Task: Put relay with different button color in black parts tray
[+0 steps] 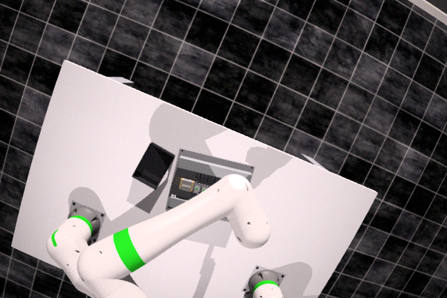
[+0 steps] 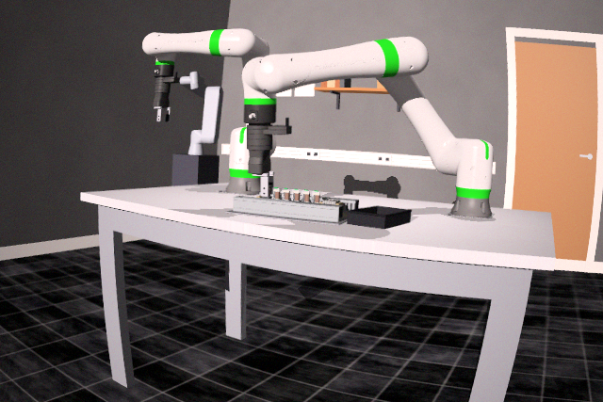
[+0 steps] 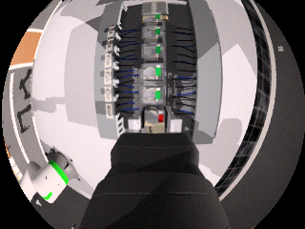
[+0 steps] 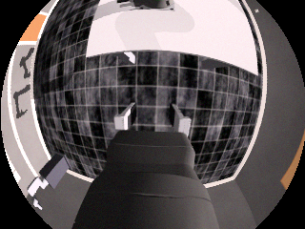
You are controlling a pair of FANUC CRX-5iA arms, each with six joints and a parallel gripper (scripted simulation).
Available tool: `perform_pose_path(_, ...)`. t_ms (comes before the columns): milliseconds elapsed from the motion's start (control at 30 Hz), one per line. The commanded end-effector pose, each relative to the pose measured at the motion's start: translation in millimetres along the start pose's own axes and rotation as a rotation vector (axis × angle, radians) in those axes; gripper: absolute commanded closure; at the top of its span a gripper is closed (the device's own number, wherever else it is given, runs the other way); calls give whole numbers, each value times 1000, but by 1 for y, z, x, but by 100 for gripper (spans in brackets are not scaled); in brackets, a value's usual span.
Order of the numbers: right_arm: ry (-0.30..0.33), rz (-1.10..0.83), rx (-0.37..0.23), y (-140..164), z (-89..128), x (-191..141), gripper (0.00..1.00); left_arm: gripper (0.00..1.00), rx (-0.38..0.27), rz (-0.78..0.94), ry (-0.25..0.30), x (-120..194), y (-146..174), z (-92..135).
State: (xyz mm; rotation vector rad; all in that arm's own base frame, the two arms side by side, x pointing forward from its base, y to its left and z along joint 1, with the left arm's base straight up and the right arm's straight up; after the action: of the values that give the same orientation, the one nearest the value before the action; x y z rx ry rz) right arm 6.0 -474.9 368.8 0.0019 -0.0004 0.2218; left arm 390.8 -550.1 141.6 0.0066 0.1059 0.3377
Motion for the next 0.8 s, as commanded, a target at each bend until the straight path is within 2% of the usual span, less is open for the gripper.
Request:
perform_pose_path(0, 1, 0, -2, 0, 1, 0, 0, 100, -2, 0, 0, 0, 0, 1)
perform_pose_path(767, 1, 0, -2, 0, 1, 0, 0, 100, -10, 0, -37, -4, 0, 1)
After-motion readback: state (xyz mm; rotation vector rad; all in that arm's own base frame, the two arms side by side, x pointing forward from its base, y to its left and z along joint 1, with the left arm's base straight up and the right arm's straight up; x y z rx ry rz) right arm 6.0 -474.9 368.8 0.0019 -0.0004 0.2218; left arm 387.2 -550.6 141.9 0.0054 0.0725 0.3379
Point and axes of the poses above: on each arm, the point where the finger pads meet when closed, its own z axis back along the fingers, its own x axis across the jaws, y = z × x, the point moved 8 cm from there along z, back along the fingers, and after that the axes turned 12 degrees about z, right-handed, at the moved point
